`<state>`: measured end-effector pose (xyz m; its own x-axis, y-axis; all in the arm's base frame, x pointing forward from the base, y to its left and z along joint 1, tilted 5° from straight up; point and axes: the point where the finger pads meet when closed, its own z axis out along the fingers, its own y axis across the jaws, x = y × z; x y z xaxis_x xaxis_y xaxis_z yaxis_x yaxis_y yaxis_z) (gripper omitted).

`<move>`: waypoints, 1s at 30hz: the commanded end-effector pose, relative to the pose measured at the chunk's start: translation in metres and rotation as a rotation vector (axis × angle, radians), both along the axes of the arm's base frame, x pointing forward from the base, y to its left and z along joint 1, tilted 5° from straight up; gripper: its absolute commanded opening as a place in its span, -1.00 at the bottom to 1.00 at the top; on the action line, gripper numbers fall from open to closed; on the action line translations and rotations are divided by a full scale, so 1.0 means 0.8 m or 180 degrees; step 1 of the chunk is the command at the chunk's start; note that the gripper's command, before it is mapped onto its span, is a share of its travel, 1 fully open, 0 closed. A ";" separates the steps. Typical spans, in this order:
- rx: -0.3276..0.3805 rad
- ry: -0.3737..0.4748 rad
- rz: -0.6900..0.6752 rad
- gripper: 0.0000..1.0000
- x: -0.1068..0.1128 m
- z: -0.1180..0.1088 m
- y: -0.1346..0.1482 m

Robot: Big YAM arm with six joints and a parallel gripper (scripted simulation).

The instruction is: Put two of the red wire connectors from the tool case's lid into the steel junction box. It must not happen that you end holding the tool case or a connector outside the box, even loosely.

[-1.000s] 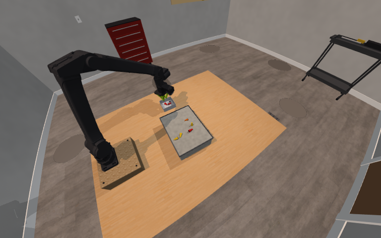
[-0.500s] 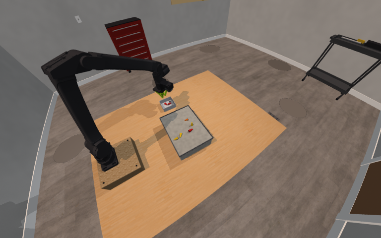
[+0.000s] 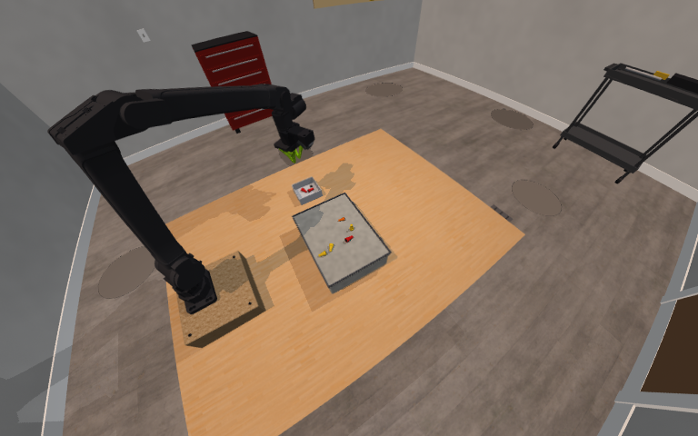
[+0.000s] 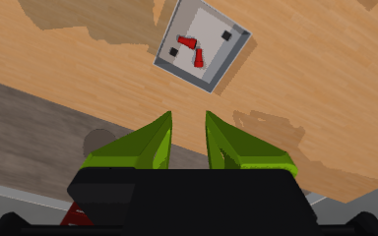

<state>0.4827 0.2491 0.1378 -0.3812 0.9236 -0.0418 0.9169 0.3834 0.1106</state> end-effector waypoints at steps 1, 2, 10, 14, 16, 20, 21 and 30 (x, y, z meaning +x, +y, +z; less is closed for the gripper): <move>-0.0051 0.0087 -0.0014 -0.43 0.000 -0.013 0.001; -0.0051 0.0087 -0.0014 -0.43 0.000 -0.013 0.001; -0.0093 0.0163 -0.0020 -0.43 -0.006 -0.028 -0.005; -0.0097 0.0170 -0.0021 -0.43 -0.006 -0.027 -0.006; -0.0065 0.0112 -0.0021 -0.43 -0.002 -0.003 -0.002; -0.0036 0.0059 -0.0020 -0.43 -0.001 0.022 0.001; -0.0024 0.0038 -0.0019 -0.43 0.000 0.032 0.002; -0.0008 0.0007 0.0001 -0.43 0.003 0.040 0.008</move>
